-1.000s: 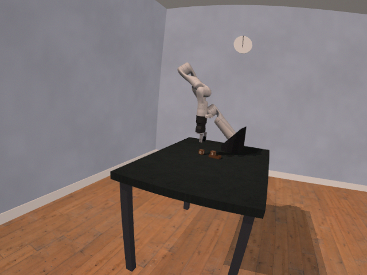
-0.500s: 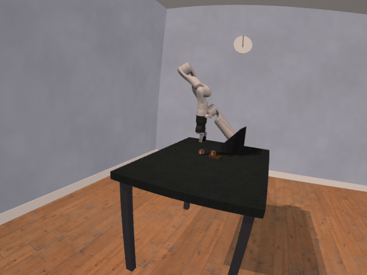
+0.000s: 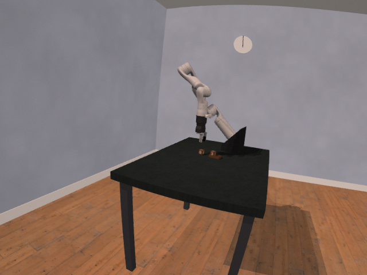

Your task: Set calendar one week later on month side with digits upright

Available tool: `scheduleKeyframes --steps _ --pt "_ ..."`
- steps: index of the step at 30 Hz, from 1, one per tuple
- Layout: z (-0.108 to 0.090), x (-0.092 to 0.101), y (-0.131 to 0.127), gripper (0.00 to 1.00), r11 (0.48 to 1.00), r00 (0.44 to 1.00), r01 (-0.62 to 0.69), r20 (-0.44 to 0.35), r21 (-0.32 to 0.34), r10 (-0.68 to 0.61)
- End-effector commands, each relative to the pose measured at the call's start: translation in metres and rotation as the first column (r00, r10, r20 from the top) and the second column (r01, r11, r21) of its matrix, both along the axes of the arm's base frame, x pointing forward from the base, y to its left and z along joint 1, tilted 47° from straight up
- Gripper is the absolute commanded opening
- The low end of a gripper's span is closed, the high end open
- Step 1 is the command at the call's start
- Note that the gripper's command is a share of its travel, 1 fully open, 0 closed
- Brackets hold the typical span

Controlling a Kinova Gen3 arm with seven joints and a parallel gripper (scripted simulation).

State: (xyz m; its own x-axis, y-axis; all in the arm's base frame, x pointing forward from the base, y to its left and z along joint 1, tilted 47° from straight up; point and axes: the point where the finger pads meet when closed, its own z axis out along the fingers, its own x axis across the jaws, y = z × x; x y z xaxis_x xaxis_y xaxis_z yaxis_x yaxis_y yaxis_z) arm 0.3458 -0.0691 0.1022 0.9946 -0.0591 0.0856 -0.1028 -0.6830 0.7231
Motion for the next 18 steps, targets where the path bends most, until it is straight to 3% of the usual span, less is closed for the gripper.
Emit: scheduleKeyframes --steps 1,18 --pt "-0.0001 0.0003 0.0003 0.9 1.0 1.0 -0.001 0.001 0.001 0.001" --pt "-0.0081 0.0006 -0.0081 0.9 1.0 1.0 -0.001 0.001 0.001 0.001"
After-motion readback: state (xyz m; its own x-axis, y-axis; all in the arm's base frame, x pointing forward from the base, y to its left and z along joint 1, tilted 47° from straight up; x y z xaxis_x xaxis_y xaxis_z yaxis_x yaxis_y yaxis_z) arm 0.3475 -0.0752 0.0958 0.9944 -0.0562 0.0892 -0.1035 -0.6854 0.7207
